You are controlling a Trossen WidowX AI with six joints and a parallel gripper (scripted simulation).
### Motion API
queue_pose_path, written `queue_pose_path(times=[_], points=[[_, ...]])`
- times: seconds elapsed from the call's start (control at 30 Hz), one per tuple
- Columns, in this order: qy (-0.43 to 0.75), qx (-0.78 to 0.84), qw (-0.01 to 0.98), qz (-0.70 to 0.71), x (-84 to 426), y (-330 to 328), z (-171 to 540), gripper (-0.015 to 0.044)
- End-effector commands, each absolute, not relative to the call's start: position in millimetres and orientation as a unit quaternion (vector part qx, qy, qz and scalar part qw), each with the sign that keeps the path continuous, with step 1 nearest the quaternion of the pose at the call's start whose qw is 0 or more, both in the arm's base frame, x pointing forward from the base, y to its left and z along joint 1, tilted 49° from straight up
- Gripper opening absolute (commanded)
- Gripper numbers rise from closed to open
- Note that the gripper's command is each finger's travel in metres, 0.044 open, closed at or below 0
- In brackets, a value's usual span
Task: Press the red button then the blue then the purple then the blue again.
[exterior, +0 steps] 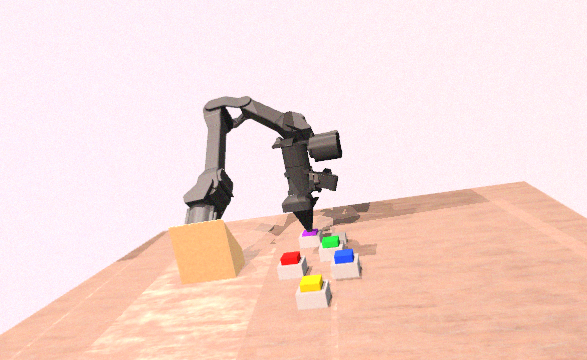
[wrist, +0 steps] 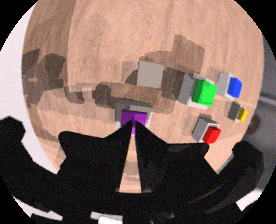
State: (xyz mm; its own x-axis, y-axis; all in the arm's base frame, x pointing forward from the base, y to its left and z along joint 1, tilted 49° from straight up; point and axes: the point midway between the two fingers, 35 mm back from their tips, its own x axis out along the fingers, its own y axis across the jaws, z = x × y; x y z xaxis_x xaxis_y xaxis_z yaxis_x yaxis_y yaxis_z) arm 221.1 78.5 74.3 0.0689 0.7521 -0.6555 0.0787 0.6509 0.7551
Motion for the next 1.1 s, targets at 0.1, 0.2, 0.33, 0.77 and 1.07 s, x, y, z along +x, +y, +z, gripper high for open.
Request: queue_pose_path(times=[0.1, 0.2, 0.33, 0.77, 1.07], points=[[0.632, 0.332, 0.651, 0.258, 221, 80, 74, 0.0020], [0.632, 0.332, 0.651, 0.258, 221, 80, 74, 0.0020], [0.632, 0.332, 0.651, 0.258, 221, 80, 74, 0.0020], [0.633, 0.330, 0.652, 0.255, 219, 40, 107, 0.0020], [0.633, 0.331, 0.651, 0.256, 214, 7, 136, 0.0020]])
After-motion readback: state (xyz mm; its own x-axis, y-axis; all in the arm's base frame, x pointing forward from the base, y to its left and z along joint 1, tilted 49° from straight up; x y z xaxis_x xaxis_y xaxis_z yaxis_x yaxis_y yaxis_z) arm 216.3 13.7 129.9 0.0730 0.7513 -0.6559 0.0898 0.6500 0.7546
